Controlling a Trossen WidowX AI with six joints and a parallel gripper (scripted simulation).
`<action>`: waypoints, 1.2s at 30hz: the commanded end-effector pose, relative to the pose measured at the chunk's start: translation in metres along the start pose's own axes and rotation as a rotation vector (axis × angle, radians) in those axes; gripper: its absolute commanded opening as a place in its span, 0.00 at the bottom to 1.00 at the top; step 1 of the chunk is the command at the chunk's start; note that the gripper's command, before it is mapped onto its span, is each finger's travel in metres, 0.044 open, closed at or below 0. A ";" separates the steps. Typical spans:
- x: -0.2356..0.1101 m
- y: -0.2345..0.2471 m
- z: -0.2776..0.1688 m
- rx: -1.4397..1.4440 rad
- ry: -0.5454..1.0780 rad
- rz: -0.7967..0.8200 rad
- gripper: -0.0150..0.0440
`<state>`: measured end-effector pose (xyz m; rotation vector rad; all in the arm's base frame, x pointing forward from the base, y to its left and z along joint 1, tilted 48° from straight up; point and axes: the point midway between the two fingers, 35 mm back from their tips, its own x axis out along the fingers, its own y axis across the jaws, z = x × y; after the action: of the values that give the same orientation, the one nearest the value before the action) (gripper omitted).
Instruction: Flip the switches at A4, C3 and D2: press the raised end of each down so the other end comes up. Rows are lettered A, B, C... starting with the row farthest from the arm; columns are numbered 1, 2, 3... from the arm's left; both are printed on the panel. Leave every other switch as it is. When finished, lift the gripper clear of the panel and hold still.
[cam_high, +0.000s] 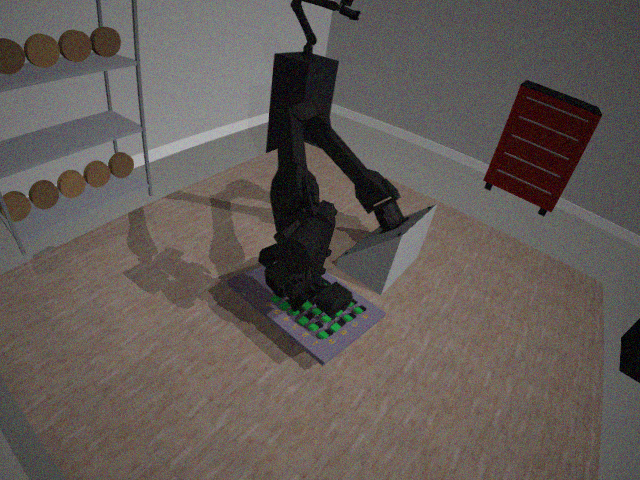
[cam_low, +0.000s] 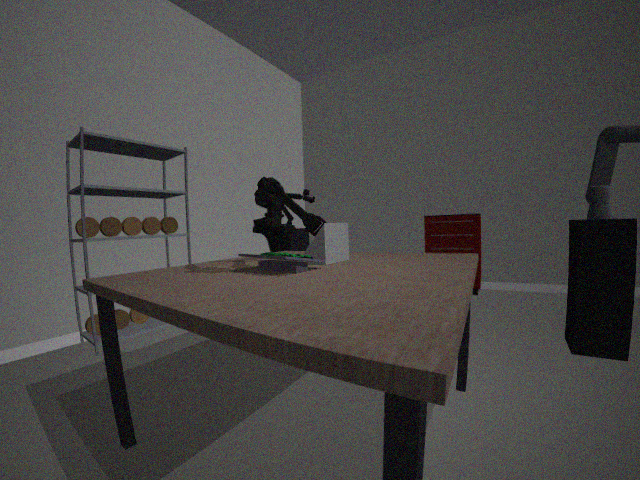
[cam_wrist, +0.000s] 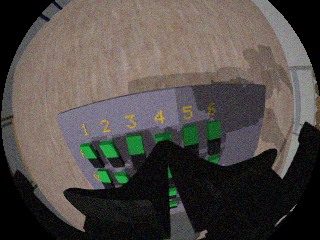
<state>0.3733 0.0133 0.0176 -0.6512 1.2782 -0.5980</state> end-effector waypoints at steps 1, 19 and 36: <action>0.001 0.000 0.000 -0.006 -0.001 -0.004 0.25; 0.002 0.000 0.000 -0.006 -0.001 -0.004 0.25; 0.005 0.000 0.000 -0.006 -0.001 -0.004 0.25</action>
<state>0.3743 0.0110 0.0153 -0.6521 1.2769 -0.5975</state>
